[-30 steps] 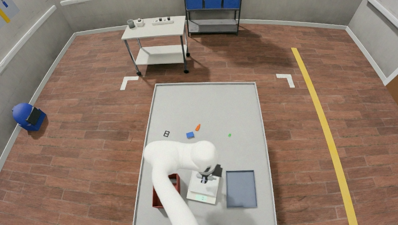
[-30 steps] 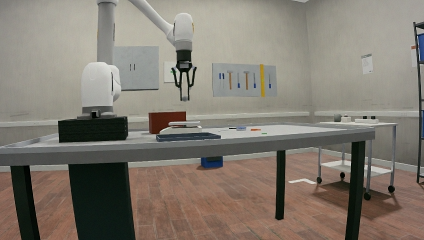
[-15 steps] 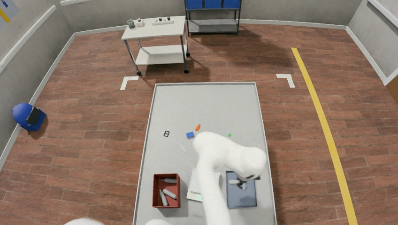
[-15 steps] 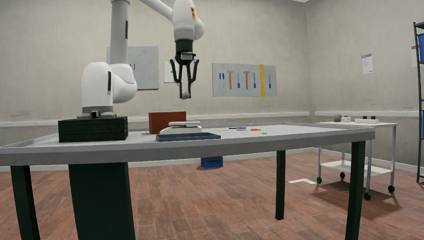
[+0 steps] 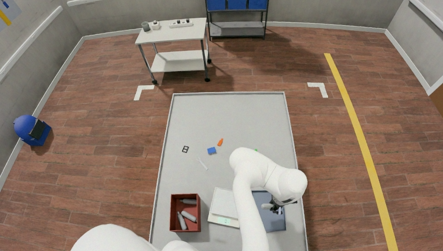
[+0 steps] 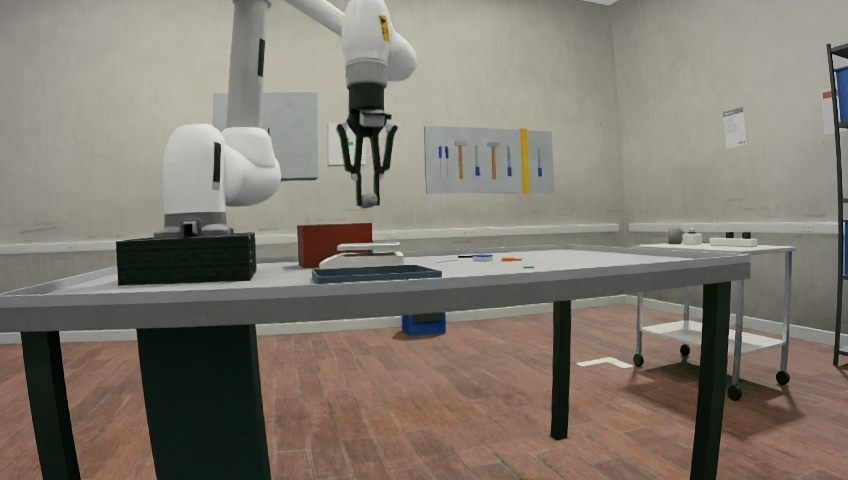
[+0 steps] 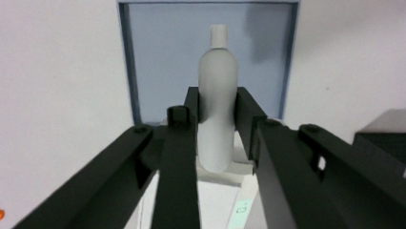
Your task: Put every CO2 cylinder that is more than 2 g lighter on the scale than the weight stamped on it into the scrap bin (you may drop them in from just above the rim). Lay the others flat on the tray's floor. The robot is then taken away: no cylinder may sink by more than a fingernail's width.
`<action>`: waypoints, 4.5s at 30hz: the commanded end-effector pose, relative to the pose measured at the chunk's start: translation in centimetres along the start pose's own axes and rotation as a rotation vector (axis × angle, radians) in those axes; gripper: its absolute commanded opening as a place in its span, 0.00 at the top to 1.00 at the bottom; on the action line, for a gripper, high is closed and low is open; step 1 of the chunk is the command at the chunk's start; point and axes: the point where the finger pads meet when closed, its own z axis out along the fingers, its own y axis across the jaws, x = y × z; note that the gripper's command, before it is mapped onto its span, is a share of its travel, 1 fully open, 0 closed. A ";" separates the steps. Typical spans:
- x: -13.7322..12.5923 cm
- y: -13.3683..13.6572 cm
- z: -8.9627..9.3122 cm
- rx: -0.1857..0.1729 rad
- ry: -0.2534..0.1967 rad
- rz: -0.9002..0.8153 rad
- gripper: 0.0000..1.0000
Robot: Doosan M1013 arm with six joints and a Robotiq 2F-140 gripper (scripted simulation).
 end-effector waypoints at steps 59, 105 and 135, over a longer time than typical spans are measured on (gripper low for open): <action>0.4 -0.5 14.4 0.007 0.005 0.002 0.60; 0.2 -0.6 -0.7 0.009 0.002 -0.004 0.60; 0.1 -0.4 -2.2 0.004 0.000 -0.004 0.60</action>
